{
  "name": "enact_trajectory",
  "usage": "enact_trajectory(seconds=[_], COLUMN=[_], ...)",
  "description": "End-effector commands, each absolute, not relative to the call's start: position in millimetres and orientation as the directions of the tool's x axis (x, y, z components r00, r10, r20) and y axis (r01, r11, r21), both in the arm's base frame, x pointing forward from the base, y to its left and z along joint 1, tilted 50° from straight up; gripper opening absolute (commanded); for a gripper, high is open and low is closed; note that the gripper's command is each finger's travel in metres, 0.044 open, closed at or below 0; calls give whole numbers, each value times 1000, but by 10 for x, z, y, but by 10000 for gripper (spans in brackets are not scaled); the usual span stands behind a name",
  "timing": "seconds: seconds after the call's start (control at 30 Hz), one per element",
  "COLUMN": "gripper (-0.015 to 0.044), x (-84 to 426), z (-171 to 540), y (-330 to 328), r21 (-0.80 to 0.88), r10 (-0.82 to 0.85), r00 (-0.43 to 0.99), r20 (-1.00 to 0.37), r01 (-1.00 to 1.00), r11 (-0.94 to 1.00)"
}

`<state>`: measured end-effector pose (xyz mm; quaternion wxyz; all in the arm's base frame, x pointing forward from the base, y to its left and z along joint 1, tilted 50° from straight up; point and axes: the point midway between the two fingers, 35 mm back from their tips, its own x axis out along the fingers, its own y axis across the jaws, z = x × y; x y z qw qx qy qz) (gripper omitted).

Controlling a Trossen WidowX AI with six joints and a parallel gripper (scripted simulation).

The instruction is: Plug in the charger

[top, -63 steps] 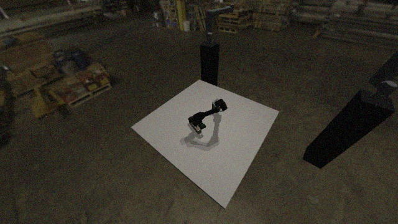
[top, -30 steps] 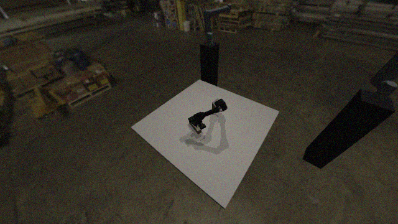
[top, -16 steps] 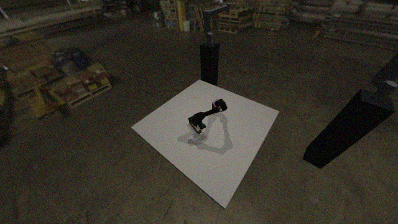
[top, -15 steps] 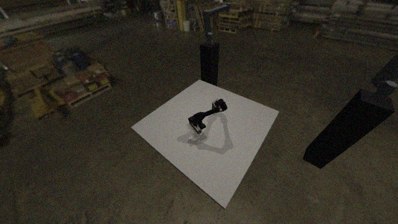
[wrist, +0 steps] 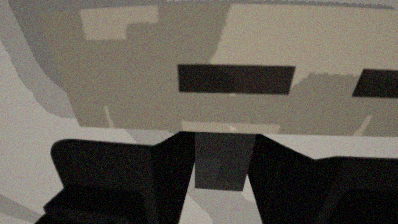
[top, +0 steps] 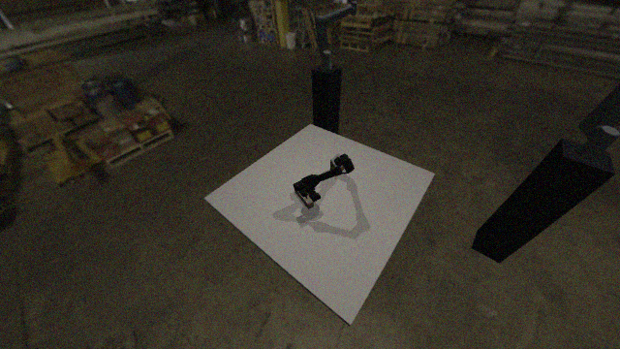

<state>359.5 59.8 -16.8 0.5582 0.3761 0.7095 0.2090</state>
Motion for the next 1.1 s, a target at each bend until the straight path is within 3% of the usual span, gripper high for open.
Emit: enact_trajectory(seconds=[0.0, 0.43, 0.97, 1.07], gripper=[0, 0, 420, 440], x=[3665, 3595, 3595, 3591], z=[-169, -168, -168, -168], y=[612, 598, 598, 598], r21=[724, 716, 716, 717], r10=[767, 767, 767, 767], r00=[-73, -94, -94, -93], r20=[-638, -635, -635, -635], r01=[282, 300, 300, 300], r11=[629, 630, 630, 630])
